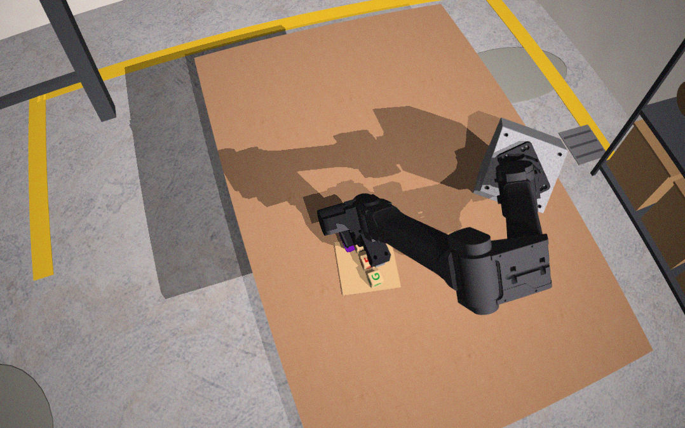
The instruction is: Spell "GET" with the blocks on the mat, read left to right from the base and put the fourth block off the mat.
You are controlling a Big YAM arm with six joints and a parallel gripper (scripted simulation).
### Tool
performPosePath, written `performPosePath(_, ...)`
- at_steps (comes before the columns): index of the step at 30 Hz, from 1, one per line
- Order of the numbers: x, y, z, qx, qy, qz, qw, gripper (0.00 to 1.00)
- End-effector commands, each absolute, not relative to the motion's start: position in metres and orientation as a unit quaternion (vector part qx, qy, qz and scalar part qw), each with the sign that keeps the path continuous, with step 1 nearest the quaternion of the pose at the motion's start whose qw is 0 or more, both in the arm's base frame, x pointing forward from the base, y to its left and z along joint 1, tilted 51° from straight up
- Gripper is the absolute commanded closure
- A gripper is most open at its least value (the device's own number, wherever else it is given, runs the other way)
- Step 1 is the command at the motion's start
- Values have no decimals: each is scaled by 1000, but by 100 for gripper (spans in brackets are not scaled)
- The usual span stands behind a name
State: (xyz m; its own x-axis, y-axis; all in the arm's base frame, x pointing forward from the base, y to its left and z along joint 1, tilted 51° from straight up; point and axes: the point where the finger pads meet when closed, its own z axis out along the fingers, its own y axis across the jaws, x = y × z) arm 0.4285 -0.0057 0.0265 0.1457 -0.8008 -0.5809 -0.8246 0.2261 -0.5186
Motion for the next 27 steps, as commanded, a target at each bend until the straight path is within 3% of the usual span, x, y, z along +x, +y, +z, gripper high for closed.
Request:
performPosePath(1, 428, -16, 36, -615, 658, 4, 435, 44)
performPosePath(27, 411, -30, 48, -617, 657, 9, 433, 44)
